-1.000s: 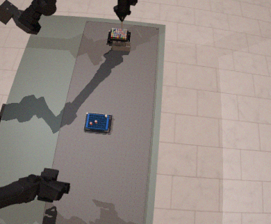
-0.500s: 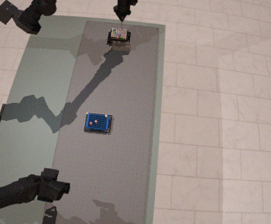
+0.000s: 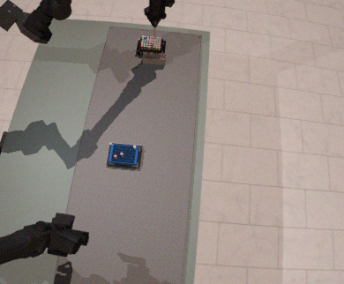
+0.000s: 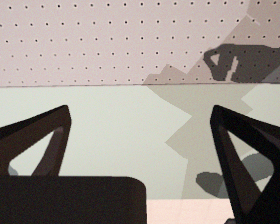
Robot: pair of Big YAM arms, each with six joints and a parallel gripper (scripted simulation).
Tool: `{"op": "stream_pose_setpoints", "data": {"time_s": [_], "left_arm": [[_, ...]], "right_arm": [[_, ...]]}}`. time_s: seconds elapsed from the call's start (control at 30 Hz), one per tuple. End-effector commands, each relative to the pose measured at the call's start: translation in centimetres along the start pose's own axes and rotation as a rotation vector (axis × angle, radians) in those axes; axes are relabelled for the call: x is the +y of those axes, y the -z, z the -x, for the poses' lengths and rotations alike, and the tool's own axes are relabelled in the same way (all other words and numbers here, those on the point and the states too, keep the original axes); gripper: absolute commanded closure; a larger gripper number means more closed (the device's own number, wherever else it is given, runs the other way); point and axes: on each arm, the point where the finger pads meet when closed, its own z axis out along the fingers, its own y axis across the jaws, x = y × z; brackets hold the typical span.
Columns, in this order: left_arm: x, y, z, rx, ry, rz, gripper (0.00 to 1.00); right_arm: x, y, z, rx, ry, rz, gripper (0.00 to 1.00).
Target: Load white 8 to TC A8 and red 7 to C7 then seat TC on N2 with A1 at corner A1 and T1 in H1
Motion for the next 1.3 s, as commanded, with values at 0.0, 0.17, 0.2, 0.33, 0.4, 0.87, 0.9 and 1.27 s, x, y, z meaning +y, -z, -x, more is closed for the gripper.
{"op": "stream_pose_setpoints", "data": {"time_s": [0.0, 0.17, 0.2, 0.33, 0.4, 0.87, 0.9, 1.27], "left_arm": [[-0.44, -0.73, 0.41, -0.005, 0.000, -0.003, 0.93], [-0.43, -0.73, 0.36, -0.003, 0.000, -0.003, 0.93], [-0.43, -0.73, 0.36, -0.003, 0.000, -0.003, 0.93], [-0.43, -0.73, 0.37, -0.003, 0.000, -0.003, 0.93], [-0.43, -0.73, 0.37, -0.004, 0.000, -0.003, 0.93], [-0.54, -0.79, 0.66, -0.009, 0.000, -0.004, 0.93], [-0.55, -0.81, 0.66, -0.009, 0.000, -0.005, 0.93], [-0.80, -0.96, 1.28, -0.021, -0.001, -0.010, 0.93]], "right_arm": [[-0.09, 0.15, 0.47, -0.005, 0.014, 0.001, 0.00], [-0.09, 0.15, 0.47, -0.005, 0.014, 0.001, 0.00], [-0.09, 0.15, 0.47, -0.005, 0.014, 0.001, 0.00], [-0.09, 0.15, 0.47, -0.005, 0.014, 0.001, 0.00], [-0.09, 0.15, 0.47, -0.005, 0.014, 0.001, 0.00], [-0.09, 0.15, 0.47, -0.005, 0.014, 0.001, 0.00], [-0.09, 0.15, 0.47, -0.005, 0.014, 0.001, 0.00], [-0.09, 0.15, 0.47, -0.005, 0.014, 0.001, 0.00]]}}
